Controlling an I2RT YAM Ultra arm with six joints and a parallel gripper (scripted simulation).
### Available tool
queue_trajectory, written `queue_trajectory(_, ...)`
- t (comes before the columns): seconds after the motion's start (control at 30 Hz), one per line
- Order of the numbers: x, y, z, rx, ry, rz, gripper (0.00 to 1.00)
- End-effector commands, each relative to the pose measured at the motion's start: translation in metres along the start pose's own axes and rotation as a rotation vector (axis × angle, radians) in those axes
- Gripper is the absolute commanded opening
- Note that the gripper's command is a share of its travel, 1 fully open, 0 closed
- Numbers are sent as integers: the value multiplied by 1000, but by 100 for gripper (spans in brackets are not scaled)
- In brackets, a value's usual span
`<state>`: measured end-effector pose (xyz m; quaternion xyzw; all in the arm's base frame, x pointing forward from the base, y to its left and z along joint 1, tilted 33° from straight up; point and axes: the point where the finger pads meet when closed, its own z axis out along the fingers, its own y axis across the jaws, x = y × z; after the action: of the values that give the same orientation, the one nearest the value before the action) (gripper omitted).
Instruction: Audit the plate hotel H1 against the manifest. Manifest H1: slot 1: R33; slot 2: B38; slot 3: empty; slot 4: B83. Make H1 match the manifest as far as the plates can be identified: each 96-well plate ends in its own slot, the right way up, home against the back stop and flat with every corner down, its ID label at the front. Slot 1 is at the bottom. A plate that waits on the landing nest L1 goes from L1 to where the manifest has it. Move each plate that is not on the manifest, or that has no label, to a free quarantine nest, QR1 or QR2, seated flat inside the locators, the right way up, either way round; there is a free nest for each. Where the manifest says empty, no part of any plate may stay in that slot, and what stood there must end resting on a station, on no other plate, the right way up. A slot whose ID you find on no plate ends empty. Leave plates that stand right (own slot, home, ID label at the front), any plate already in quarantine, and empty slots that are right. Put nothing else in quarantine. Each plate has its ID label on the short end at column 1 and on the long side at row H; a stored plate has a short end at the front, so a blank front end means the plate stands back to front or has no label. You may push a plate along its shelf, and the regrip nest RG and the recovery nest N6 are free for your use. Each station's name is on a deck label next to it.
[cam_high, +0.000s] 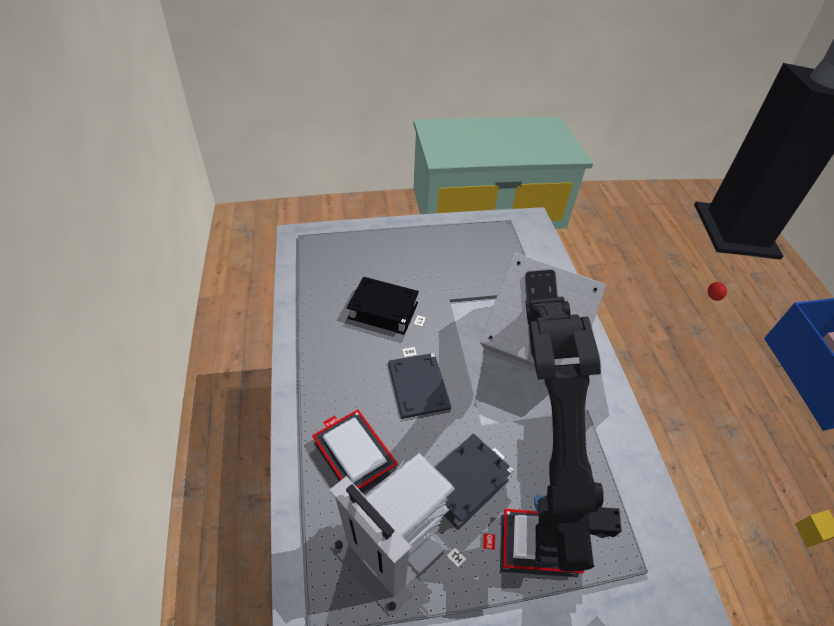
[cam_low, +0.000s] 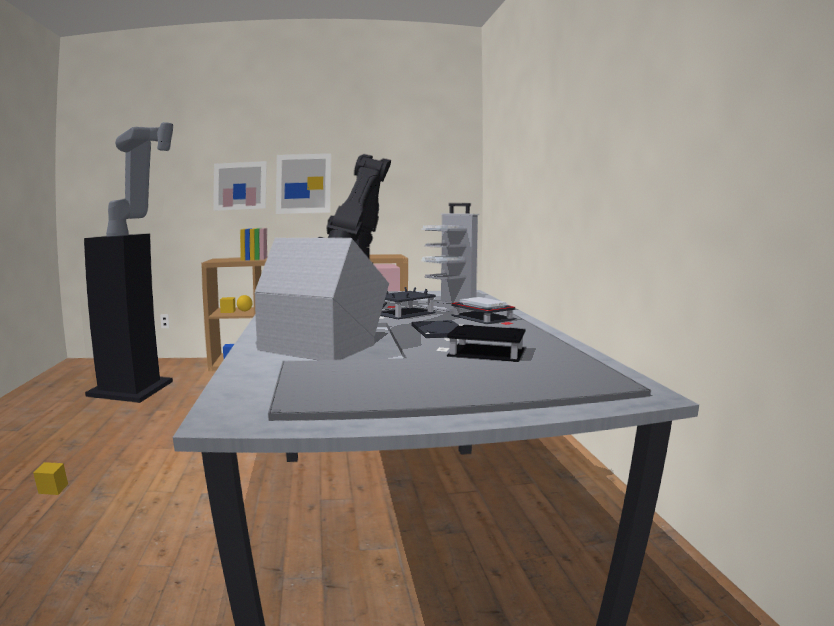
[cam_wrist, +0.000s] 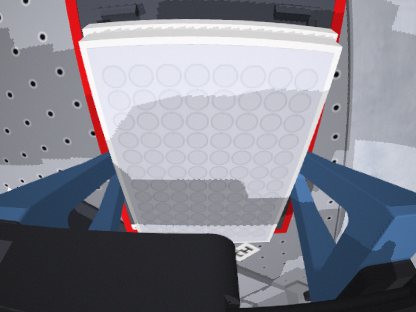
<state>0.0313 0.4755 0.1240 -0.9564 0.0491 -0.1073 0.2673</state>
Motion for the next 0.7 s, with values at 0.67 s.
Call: queue_trajectory(0.67, -1, -3, 1, 11, -9, 1, 100)
